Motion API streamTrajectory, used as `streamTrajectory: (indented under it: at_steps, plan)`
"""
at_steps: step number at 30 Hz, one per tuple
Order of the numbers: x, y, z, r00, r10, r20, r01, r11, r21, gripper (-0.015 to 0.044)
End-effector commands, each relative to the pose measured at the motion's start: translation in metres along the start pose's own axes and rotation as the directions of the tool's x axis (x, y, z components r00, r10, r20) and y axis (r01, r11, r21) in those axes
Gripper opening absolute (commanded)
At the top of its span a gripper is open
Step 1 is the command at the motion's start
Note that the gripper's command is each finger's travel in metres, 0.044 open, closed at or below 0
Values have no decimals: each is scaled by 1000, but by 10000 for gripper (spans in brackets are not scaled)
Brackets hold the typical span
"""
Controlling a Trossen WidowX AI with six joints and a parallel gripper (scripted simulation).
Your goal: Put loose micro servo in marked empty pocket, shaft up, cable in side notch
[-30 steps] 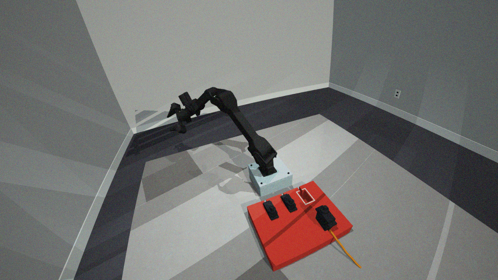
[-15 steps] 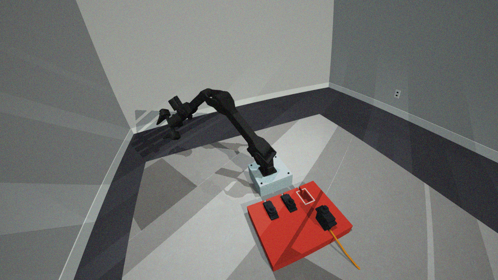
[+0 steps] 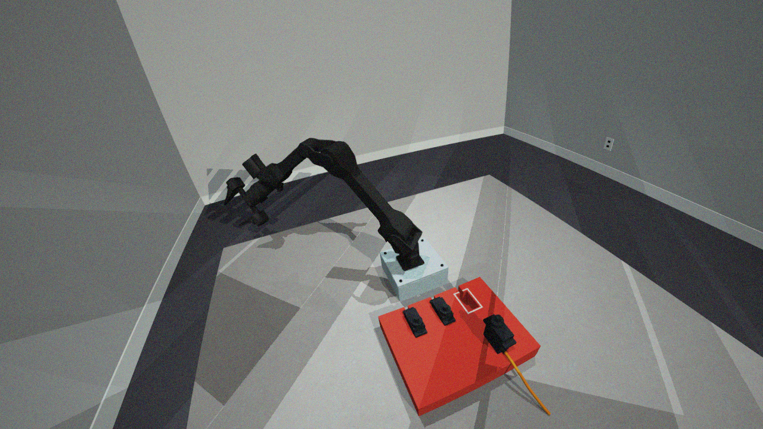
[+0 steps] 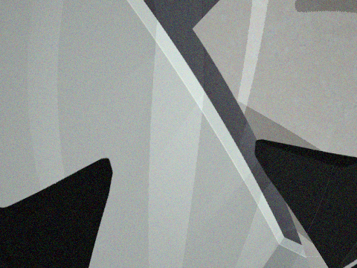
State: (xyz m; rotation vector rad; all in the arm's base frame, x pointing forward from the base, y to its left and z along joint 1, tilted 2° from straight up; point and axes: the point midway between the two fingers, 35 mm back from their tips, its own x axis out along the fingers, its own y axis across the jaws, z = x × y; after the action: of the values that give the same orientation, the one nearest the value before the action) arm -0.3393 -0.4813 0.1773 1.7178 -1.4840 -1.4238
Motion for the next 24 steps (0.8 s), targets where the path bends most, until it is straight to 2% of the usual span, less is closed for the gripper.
streamTrajectory:
  at_steps: [1,9,24]
  plan:
    - [3,-4,-10,1000,-15,-2,15,1000,-26,440]
    - [9,-11,-38,999,-43,-27,40,994,-98,440]
    - [24,-43,-128,981,-152,-119,91,908,-409,440]
